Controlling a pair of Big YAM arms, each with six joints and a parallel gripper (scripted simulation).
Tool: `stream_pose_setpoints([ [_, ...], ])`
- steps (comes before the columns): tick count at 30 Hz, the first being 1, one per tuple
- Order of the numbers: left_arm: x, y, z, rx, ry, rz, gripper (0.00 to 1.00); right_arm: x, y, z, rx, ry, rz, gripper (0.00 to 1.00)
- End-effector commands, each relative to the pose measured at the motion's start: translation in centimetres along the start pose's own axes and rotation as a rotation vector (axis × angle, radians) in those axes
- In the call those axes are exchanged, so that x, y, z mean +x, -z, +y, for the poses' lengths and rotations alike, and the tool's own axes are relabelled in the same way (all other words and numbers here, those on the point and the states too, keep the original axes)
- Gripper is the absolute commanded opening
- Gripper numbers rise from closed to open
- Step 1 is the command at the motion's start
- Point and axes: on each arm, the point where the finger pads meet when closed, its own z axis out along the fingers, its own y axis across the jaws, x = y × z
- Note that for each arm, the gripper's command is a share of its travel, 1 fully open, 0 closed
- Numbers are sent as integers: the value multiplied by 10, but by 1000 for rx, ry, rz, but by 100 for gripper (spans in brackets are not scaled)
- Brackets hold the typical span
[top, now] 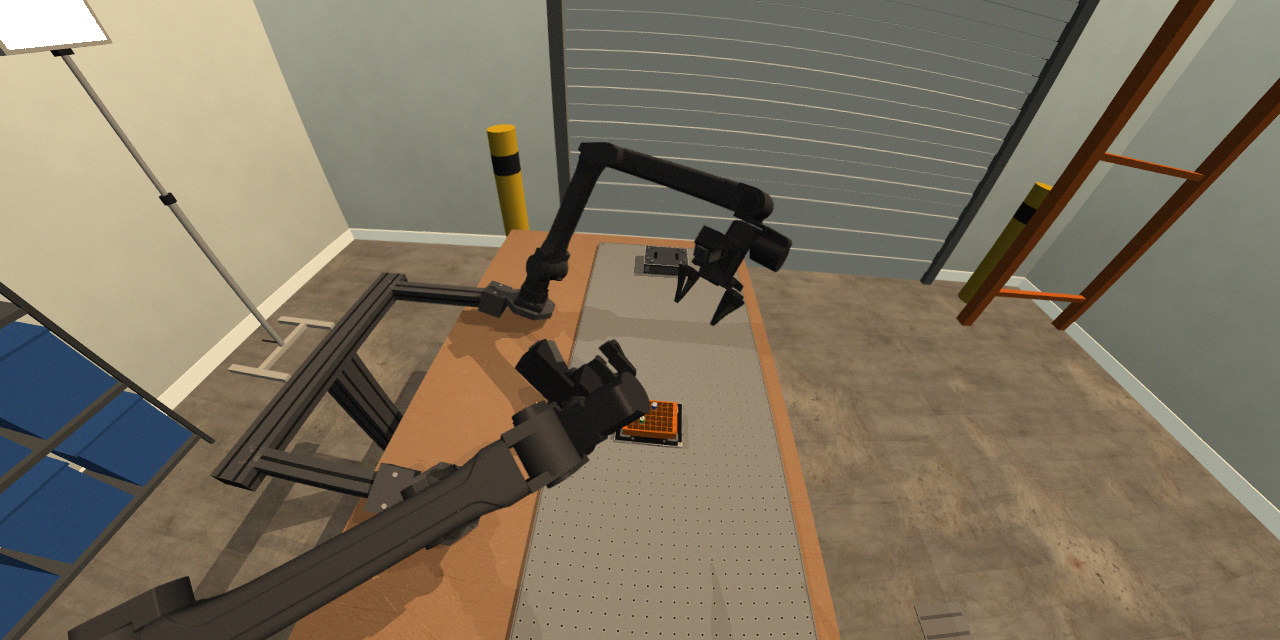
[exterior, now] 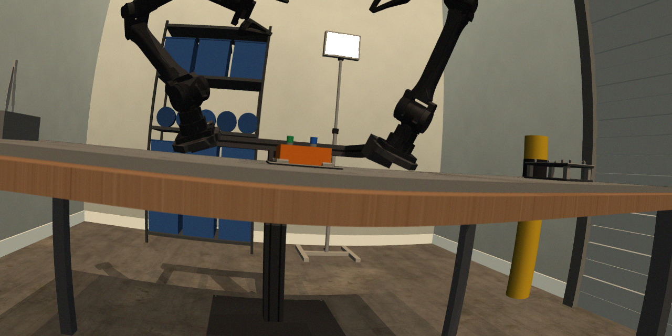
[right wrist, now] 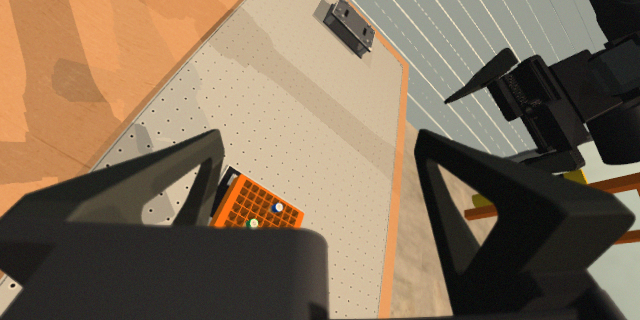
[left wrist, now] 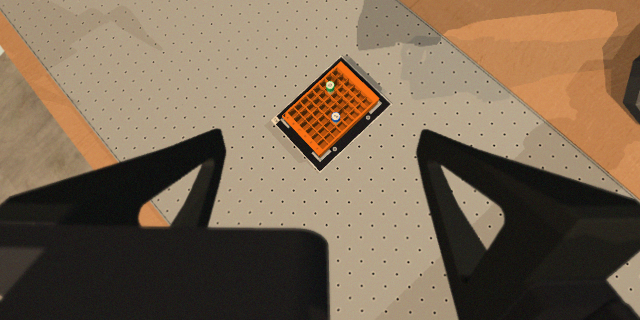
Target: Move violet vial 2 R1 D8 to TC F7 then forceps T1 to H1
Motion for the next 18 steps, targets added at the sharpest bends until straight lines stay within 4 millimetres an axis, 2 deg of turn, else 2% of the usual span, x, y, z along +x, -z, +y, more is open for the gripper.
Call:
stream_pose_setpoints([
  [1, -3, 4, 0, -9, -6, 1, 100, -1, 2, -3, 7, 4, -1, 100],
  [17, -3, 4, 0, -9, -6, 1, 100, -1, 2, -3, 7, 4, -1, 100],
  [18, -5, 12, 5, -31, -14, 4, 100, 1, 18, -28, 45, -18, 24, 23],
])
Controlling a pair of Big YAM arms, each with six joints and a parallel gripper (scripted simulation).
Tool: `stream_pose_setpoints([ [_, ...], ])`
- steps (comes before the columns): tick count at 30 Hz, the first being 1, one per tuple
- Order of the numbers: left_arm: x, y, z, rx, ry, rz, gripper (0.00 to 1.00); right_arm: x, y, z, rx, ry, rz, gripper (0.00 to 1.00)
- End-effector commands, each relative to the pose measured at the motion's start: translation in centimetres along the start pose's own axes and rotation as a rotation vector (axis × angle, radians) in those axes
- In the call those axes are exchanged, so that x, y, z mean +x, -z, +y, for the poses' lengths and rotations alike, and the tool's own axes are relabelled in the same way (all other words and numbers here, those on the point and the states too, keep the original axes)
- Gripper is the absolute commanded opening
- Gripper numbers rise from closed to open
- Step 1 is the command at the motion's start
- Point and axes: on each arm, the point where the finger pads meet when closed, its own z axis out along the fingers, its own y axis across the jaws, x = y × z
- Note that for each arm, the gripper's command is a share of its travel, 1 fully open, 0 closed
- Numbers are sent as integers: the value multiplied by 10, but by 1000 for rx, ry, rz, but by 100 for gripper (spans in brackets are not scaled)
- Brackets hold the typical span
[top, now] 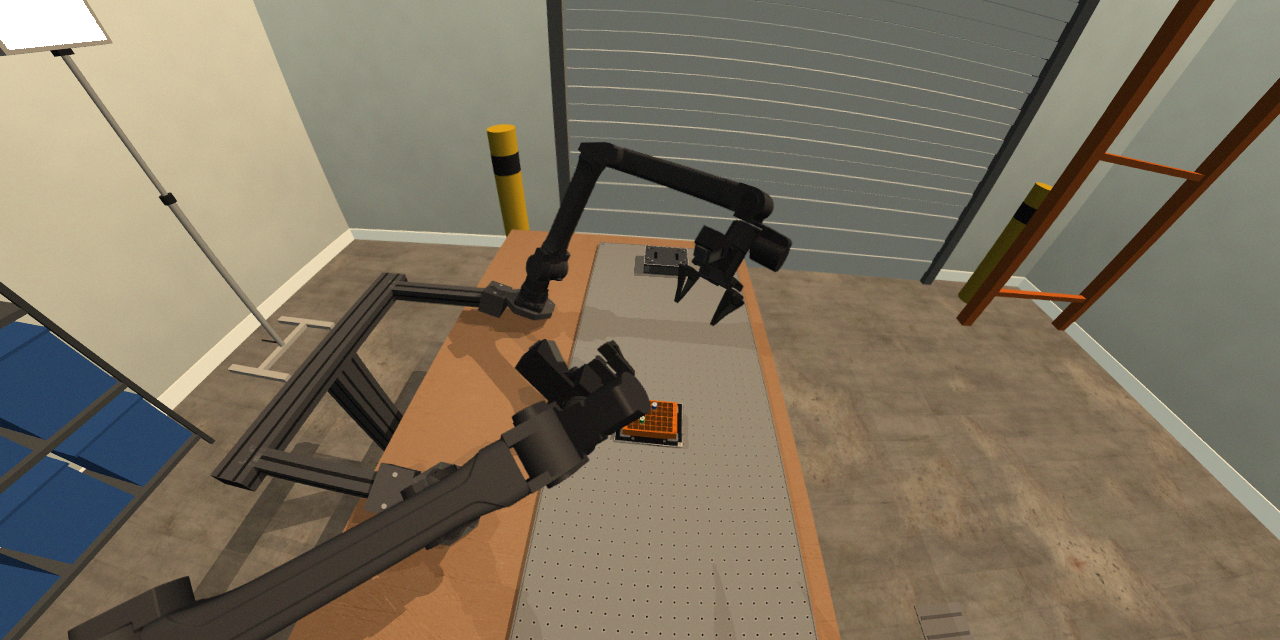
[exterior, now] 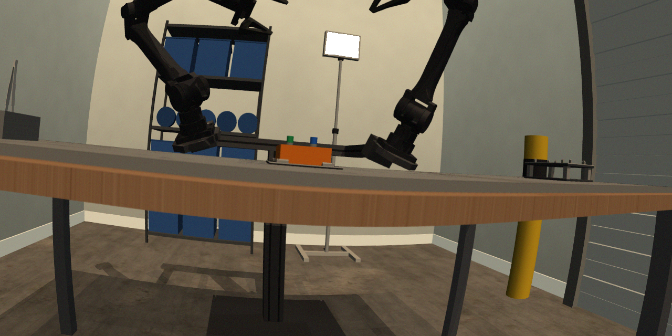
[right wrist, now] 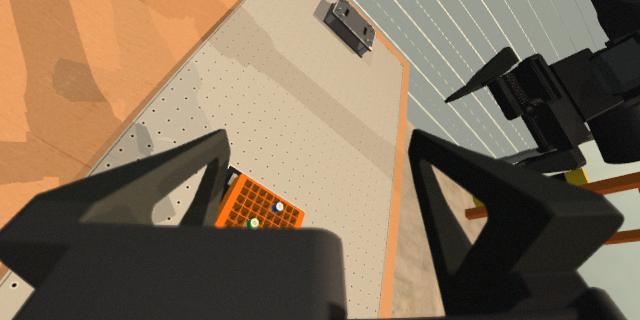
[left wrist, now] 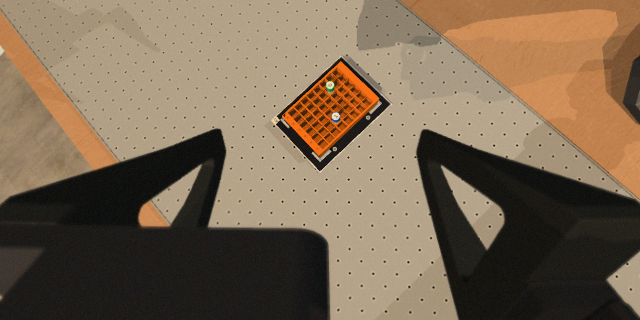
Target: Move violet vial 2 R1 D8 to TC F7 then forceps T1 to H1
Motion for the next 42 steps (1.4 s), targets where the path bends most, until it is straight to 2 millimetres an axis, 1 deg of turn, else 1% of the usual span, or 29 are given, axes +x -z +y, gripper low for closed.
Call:
stream_pose_setpoints([
  [1, -5, 12, 5, -31, -14, 4, 100, 4, 18, -28, 41, -40, 35, 23],
  [9, -5, 12, 5, -31, -14, 4, 100, 35, 29, -26, 21, -231, 134, 23],
  [10, -5, 12, 5, -31, -14, 4, 100, 37, 30, -26, 20, -255, 146, 23],
  [11, -5, 12, 5, -31, -14, 4, 100, 29, 26, -24, 8, -263, 141, 23],
  [12, -5, 12, 5, -31, -14, 4, 100, 39, 29, -21, 9, -301, 167, 23],
  [14, -5, 12, 5, -31, -14, 4, 100, 48, 36, -23, 16, -349, 196, 23],
  [17, -5, 12, 5, -31, -14, 4, 100, 49, 37, -23, 15, -372, 209, 23],
  [21, -5, 12, 5, -31, -14, 4, 100, 62, 44, -20, 15, -465, 260, 23],
  [22, -5, 12, 5, -31, -14, 4, 100, 56, 42, -20, 8, -478, 262, 23],
  [23, -5, 12, 5, -31, -14, 4, 100, 65, 46, -19, 16, -512, 286, 23],
  [25, -5, 12, 5, -31, -14, 4, 100, 71, 51, -17, 18, -559, 312, 23],
  [26, -5, 12, 5, -31, -14, 4, 100, 73, 52, -17, 19, -582, 325, 23],
  [27, -5, 12, 5, -31, -14, 4, 100, 70, 50, -17, 15, -597, 330, 23],
  [28, -5, 12, 5, -31, -14, 4, 100, 76, 55, -16, 22, -628, 351, 23],
  [30, -5, 12, 5, -31, -14, 4, 100, 83, 59, -14, 25, -674, 378, 23],
  [33, -5, 12, 5, -31, -14, 4, 100, 85, 61, -13, 27, -697, 391, 23],
  [34, -5, 12, 5, -31, -14, 4, 100, 89, 58, -1, 10, -729, 408, 23],
  [35, -5, 12, 5, -31, -14, 4, 100, 90, 66, -11, 32, -743, 418, 23],
  [37, -5, 12, 5, -31, -14, 4, 100, 95, 70, -9, 37, -789, 445, 23],
  [38, -5, 12, 5, -31, -14, 4, 100, 90, 67, -9, 32, -799, 447, 23],
  [39, -5, 12, 5, -31, -14, 4, 100, 98, 73, -8, 44, -834, 472, 23],
  [42, -5, 12, 5, -31, -14, 4, 100, 105, 80, -4, 54, -902, 513, 23],
])
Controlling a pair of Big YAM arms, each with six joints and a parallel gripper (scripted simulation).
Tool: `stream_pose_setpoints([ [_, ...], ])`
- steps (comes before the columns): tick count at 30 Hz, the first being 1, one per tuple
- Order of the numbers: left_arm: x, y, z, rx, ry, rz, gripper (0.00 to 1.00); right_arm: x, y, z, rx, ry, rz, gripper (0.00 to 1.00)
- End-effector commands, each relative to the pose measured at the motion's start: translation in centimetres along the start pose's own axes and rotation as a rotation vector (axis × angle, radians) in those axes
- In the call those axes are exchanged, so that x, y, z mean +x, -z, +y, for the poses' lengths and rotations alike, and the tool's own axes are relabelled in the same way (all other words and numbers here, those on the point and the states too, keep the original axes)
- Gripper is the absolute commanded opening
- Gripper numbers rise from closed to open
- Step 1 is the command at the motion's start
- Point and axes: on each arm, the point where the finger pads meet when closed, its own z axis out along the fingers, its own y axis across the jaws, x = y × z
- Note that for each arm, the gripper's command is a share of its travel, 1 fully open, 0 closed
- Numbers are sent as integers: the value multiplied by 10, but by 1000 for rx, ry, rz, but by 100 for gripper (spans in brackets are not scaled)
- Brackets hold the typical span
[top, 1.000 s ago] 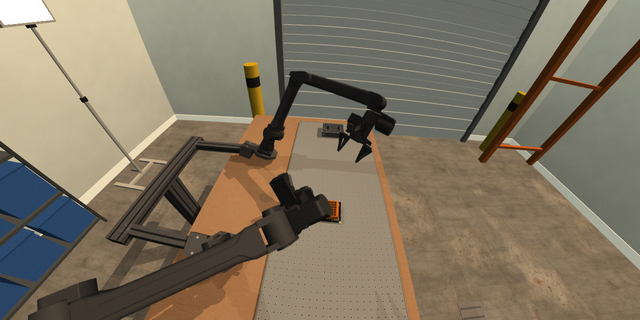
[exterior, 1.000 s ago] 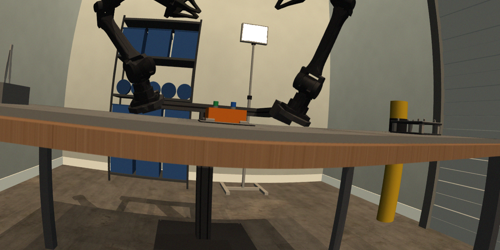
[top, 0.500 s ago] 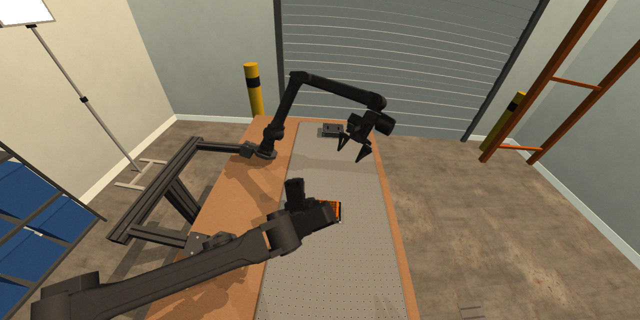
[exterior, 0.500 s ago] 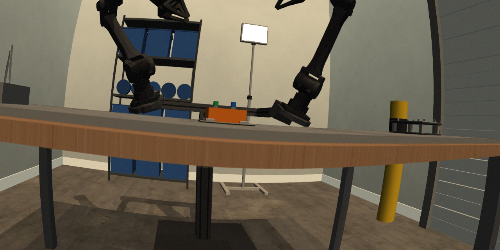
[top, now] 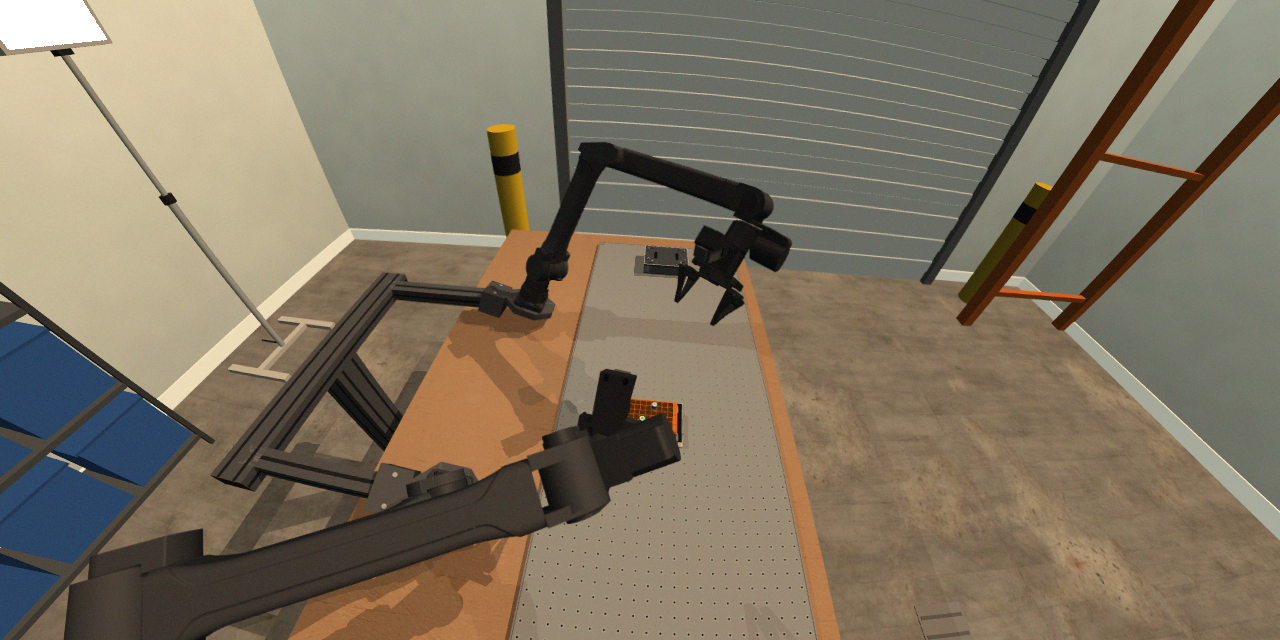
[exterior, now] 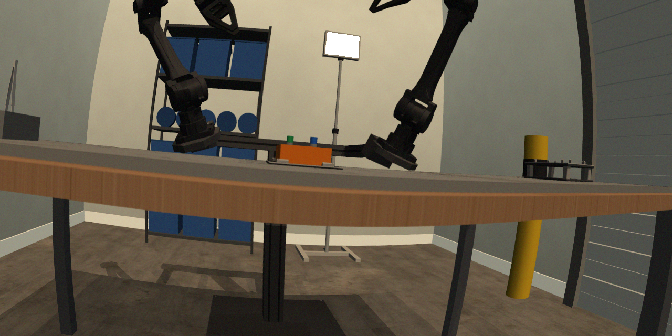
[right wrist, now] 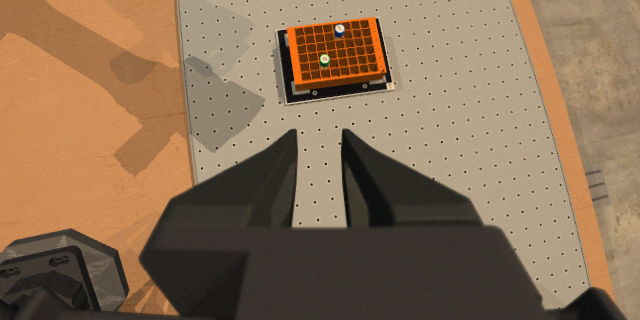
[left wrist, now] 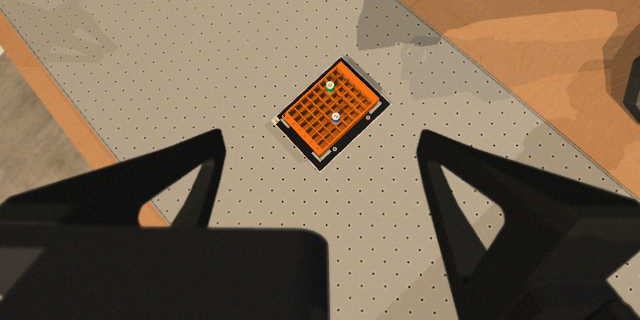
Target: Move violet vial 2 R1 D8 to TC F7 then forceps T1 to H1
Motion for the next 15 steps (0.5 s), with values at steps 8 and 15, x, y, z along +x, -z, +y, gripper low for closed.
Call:
stream_pose_setpoints([
  [8, -5, 12, 5, -31, -14, 4, 100, 3, 20, -22, 48, -228, 78, 23],
  [15, -5, 12, 5, -31, -14, 4, 100, 32, 31, -34, 94, -406, 169, 23],
])
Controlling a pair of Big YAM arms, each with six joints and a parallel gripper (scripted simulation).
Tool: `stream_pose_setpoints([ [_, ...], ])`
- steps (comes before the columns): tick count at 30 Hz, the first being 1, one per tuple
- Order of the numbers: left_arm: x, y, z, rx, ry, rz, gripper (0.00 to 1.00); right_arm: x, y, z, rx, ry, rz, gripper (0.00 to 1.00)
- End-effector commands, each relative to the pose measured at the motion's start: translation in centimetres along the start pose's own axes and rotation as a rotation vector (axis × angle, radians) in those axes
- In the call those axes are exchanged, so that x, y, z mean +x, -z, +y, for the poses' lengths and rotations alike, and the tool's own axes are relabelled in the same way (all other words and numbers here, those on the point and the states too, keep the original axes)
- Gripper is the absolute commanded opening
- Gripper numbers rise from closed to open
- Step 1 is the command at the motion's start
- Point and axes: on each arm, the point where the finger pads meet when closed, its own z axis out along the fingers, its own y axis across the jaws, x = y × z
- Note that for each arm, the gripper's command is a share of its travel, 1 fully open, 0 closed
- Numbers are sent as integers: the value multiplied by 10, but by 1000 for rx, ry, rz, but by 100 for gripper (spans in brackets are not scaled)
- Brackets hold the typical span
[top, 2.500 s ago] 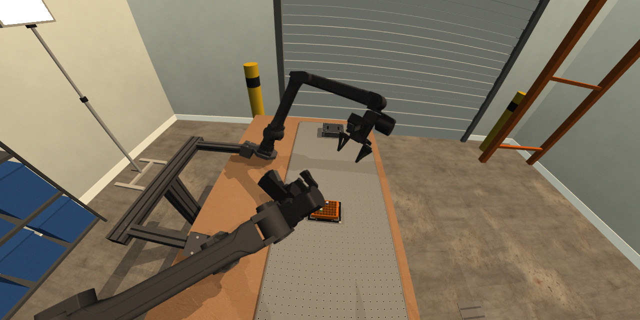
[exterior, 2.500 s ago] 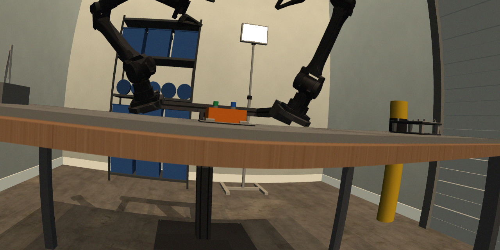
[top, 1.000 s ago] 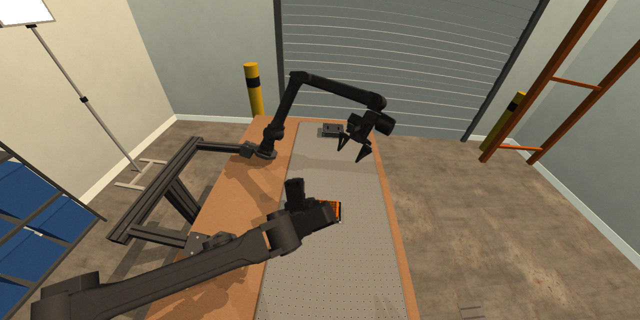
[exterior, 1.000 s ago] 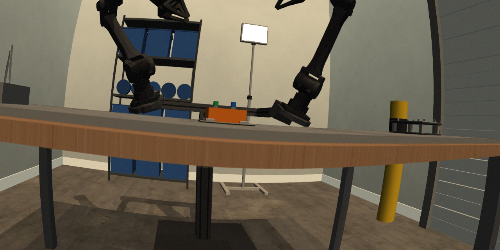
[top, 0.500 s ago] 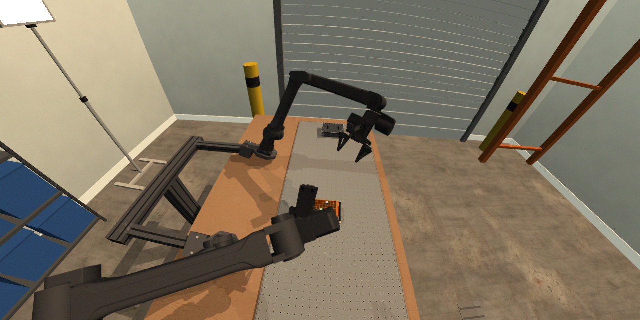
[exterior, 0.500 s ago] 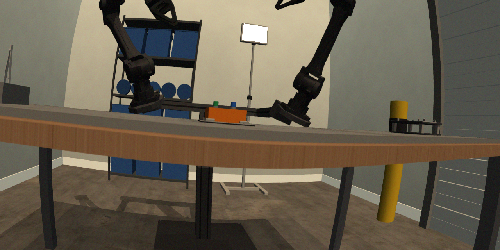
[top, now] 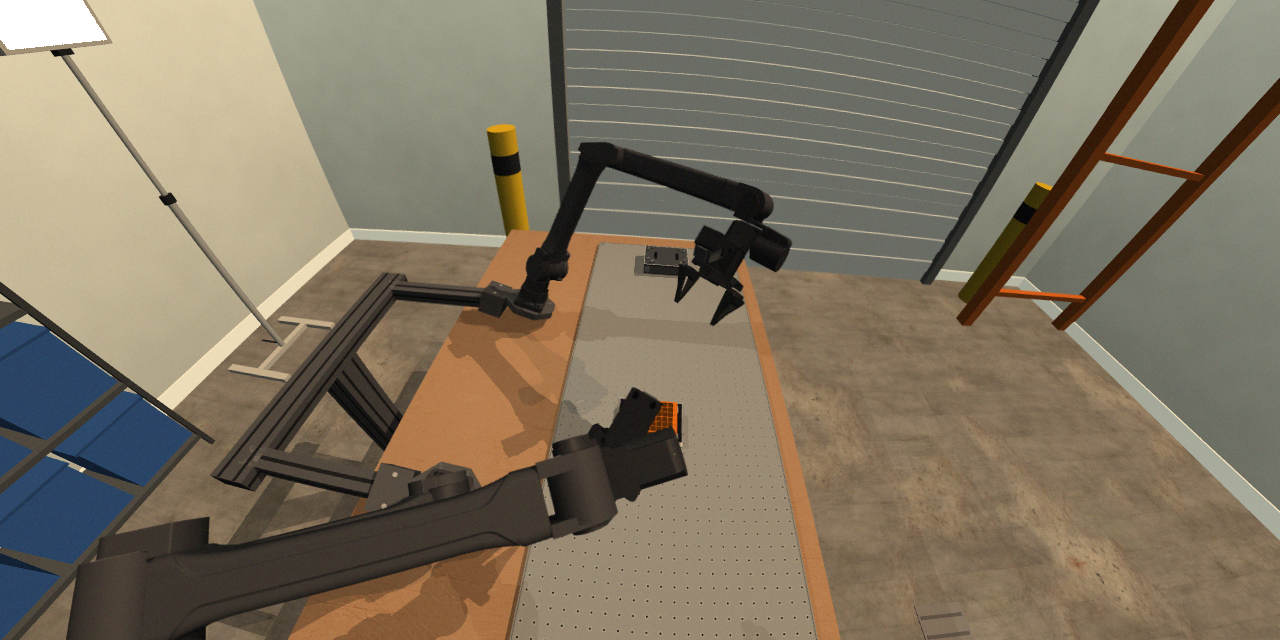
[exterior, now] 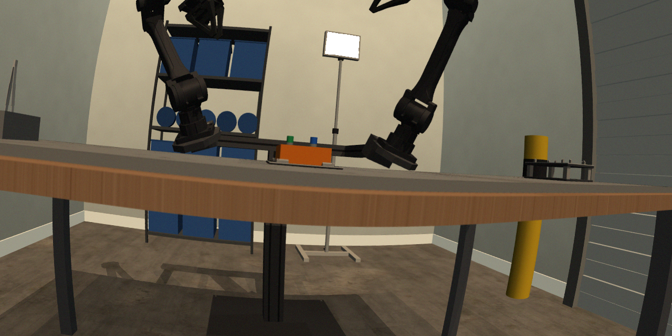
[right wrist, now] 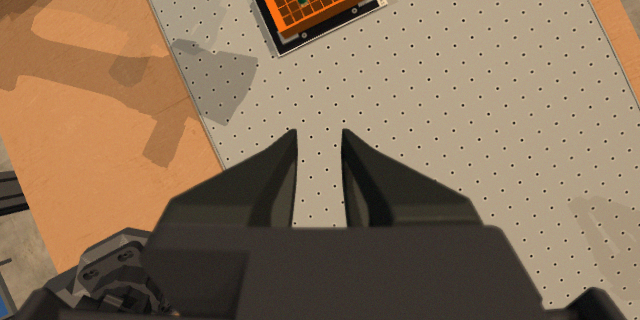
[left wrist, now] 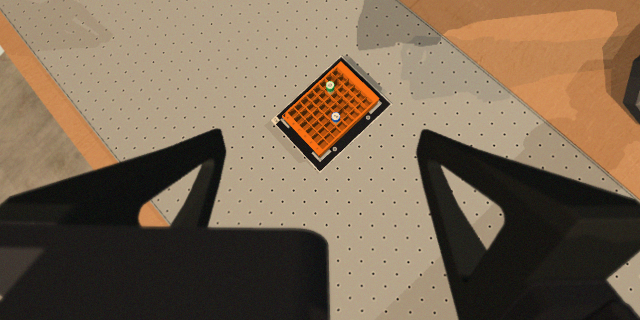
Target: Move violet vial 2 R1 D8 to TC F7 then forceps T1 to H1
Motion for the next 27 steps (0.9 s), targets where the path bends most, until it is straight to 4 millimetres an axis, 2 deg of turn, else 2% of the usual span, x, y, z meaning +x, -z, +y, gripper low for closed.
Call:
stream_pose_setpoints([
  [1, -5, 12, 5, -31, -14, 4, 100, -6, 19, -21, 40, -126, 12, 23],
  [2, -5, 12, 5, -31, -14, 4, 100, -10, 19, -16, 37, -131, 17, 23],
  [5, -5, 12, 5, -31, -14, 4, 100, 4, 22, -27, 65, -219, 58, 23],
  [10, -5, 12, 5, -31, -14, 4, 100, 10, 24, -30, 86, -289, 91, 23],
  [11, -5, 12, 5, -31, -14, 4, 100, 21, 17, -26, 78, -312, 123, 23],
  [12, -5, 12, 5, -31, -14, 4, 100, 16, 27, -34, 101, -335, 113, 23],
  [21, -5, 12, 5, -31, -14, 4, 100, 43, 40, -49, 179, -541, 207, 23],
  [22, -5, 12, 5, -31, -14, 4, 100, 37, 39, -44, 178, -543, 211, 23],
  [25, -5, 12, 5, -31, -14, 4, 100, 53, 46, -54, 218, -632, 247, 23],
  [27, -5, 12, 5, -31, -14, 4, 100, 53, 46, -54, 218, -632, 247, 23],
])
